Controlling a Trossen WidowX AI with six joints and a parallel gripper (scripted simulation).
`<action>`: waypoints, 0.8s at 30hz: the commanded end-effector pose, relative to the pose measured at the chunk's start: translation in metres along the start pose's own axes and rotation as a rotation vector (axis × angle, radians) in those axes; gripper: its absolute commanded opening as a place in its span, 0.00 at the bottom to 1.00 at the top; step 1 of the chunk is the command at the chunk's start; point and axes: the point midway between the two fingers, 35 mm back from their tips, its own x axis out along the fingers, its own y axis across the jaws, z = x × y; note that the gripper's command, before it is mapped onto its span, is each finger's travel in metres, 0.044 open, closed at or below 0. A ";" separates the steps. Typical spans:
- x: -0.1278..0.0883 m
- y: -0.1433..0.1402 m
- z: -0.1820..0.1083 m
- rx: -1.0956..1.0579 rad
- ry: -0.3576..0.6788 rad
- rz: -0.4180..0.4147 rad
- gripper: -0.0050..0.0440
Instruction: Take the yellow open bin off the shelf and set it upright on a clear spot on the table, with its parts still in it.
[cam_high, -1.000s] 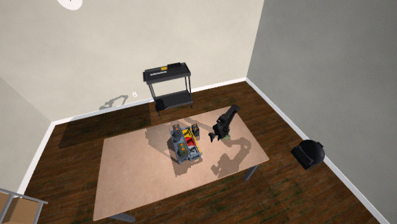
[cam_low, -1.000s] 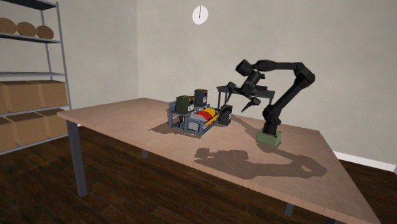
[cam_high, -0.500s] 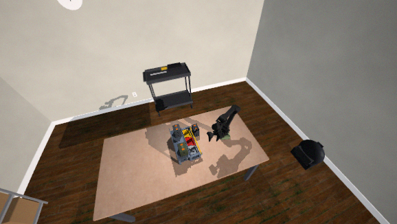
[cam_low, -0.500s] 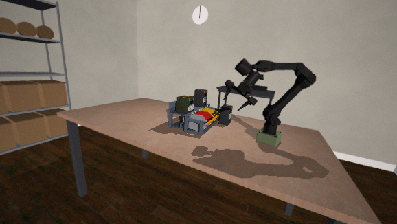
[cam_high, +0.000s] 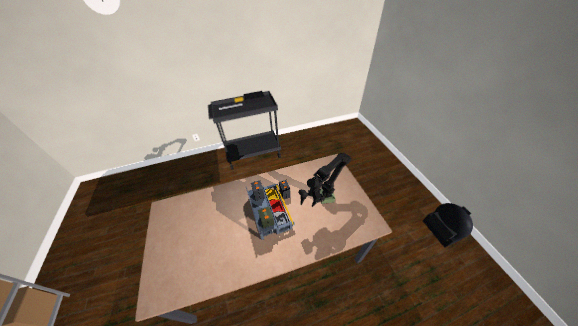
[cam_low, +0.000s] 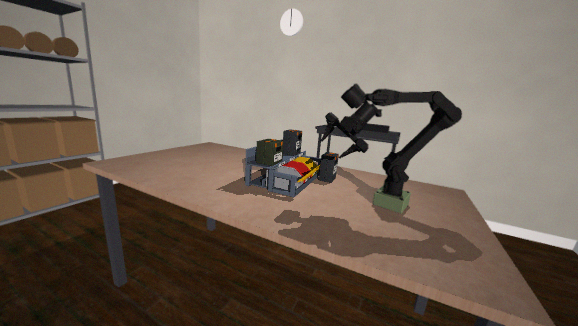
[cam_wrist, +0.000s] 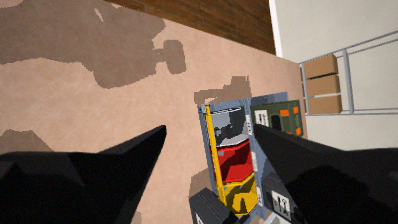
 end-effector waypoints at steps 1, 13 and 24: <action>-0.004 -0.009 0.001 0.030 -0.012 -0.038 1.00; -0.003 -0.030 -0.003 0.158 -0.025 -0.132 1.00; -0.007 -0.054 -0.009 0.303 -0.056 -0.244 1.00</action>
